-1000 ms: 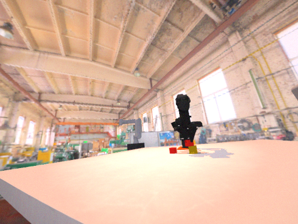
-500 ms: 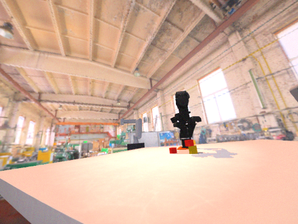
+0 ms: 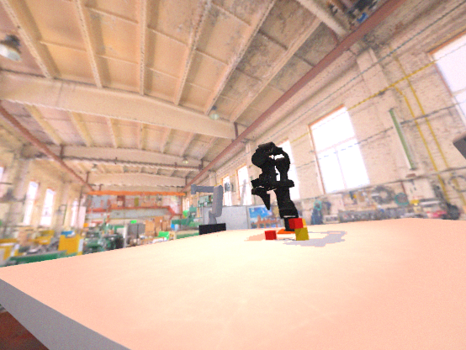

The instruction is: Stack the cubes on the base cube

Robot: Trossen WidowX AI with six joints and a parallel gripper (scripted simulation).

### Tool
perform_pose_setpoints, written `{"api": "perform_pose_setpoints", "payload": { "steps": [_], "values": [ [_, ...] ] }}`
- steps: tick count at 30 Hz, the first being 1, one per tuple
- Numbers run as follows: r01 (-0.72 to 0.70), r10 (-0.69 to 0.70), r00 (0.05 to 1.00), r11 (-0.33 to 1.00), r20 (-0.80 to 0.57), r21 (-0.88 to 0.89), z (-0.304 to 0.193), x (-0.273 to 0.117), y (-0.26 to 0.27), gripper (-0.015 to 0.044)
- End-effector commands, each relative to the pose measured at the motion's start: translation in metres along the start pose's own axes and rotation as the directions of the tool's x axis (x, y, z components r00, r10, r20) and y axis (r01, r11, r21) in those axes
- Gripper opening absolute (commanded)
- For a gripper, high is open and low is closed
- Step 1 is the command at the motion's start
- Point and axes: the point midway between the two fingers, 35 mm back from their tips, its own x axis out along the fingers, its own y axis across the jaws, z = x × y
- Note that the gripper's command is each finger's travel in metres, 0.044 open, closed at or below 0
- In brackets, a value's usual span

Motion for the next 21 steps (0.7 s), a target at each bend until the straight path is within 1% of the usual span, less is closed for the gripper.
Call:
{"api": "perform_pose_setpoints", "payload": {
  "steps": [1, 4, 9, 18, 21],
  "values": [
    [0.0, -0.001, 1.0, 0.995, -0.006, -0.097, -0.003, -0.007, -0.024, 0.0265],
    [0.001, -0.002, 1.0, 0.987, -0.005, -0.164, -0.006, -0.012, -0.04, 0.0265],
    [0.001, -0.002, 1.0, 0.986, -0.005, -0.168, -0.006, -0.011, -0.041, 0.0265],
    [0.001, -0.002, 1.0, 0.986, -0.005, -0.168, -0.006, 0.046, -0.041, 0.0265],
    [0.001, -0.002, 1.0, 0.986, -0.005, -0.168, -0.006, 0.05, -0.041, 0.0265]
  ]
}}
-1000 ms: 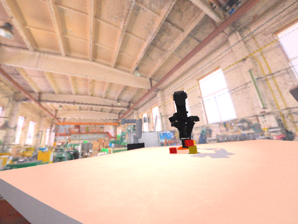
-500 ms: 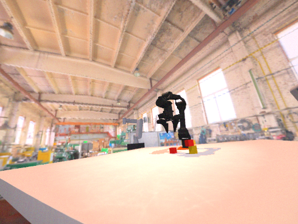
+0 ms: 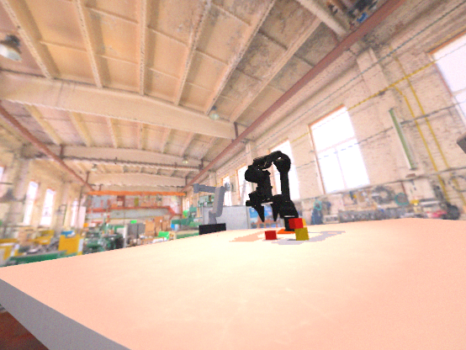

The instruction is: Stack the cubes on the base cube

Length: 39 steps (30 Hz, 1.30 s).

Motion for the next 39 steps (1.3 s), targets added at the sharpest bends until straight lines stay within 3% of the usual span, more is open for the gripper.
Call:
{"api": "perform_pose_setpoints", "payload": {
  "steps": [1, 30, 36, 39],
  "values": [
    [-0.004, 0.004, 1.0, 1.0, 0.009, 0.003, 0.001, 0.005, 0.001, 0.0265],
    [-0.004, 0.004, 1.0, 1.0, 0.009, 0.003, 0.001, 0.052, 0.001, 0.0265],
    [-0.004, 0.004, 1.0, 1.0, 0.009, 0.003, 0.001, 0.052, 0.001, 0.0107],
    [-0.004, 0.004, 1.0, 1.0, 0.009, 0.003, 0.001, 0.052, 0.001, 0.0105]
  ]
}}
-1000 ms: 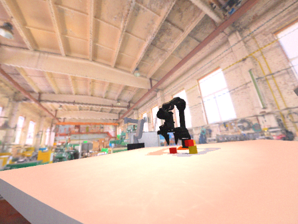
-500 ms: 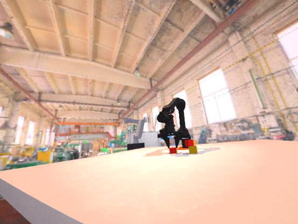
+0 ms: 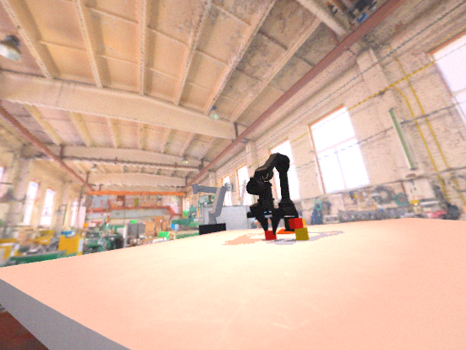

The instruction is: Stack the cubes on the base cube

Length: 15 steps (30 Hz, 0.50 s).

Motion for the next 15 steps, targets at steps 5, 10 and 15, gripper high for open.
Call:
{"api": "perform_pose_setpoints", "payload": {
  "steps": [5, 10, 15],
  "values": [
    [0.008, -0.008, 1.0, 1.0, 0.03, 0.002, 0.005, -0.006, -0.004, 0.0105],
    [0.013, -0.013, 0.999, 1.0, 0.043, 0.002, 0.009, -0.015, -0.006, 0.0105],
    [0.012, -0.012, 0.999, 1.0, 0.04, 0.002, 0.009, -0.022, -0.005, 0.0105]
  ]
}}
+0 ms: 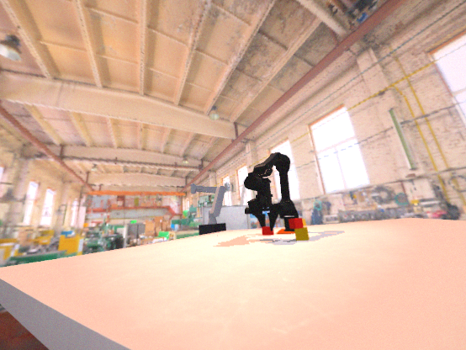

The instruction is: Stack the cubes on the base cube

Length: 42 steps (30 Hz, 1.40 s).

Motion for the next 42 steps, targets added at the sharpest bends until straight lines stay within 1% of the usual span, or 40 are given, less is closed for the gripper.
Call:
{"api": "perform_pose_setpoints", "payload": {
  "steps": [1, 42],
  "values": [
    [0.003, -0.003, 1.0, 1.0, 0.003, -0.004, 0.002, -0.006, 0.0, 0.0105],
    [-0.006, 0.006, 1.0, 1.0, -0.023, -0.003, 0.001, -0.065, 0.003, 0.0105]
  ]
}}
